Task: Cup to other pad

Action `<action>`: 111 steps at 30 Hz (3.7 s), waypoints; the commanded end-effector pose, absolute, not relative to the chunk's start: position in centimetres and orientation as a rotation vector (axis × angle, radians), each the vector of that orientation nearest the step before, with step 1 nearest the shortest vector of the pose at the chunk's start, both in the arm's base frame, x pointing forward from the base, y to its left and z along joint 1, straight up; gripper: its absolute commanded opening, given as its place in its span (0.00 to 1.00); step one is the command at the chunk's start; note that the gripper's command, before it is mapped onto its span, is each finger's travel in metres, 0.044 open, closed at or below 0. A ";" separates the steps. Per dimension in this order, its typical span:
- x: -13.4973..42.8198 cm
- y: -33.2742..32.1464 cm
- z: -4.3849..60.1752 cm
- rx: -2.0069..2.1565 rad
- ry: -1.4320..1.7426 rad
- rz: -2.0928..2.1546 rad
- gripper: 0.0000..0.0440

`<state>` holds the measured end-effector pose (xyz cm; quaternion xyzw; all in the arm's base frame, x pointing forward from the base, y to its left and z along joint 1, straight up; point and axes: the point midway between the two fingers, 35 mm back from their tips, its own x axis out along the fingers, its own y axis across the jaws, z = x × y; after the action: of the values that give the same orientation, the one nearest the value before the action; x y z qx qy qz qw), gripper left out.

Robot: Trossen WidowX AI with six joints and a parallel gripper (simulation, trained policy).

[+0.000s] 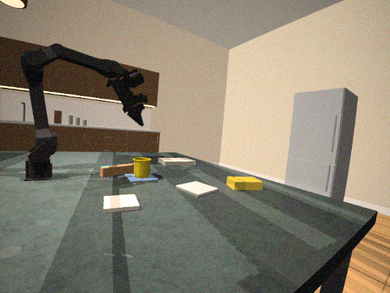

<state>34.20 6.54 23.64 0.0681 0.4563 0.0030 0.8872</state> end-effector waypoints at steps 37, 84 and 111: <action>33.3 -0.3 16.5 -0.120 1.492 -0.037 0.28; 31.2 -4.2 6.5 -0.414 1.665 0.319 0.02; 30.8 1.1 13.0 -0.531 1.556 0.448 0.00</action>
<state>30.80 0.13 12.57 -0.2295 0.6941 0.1924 0.6546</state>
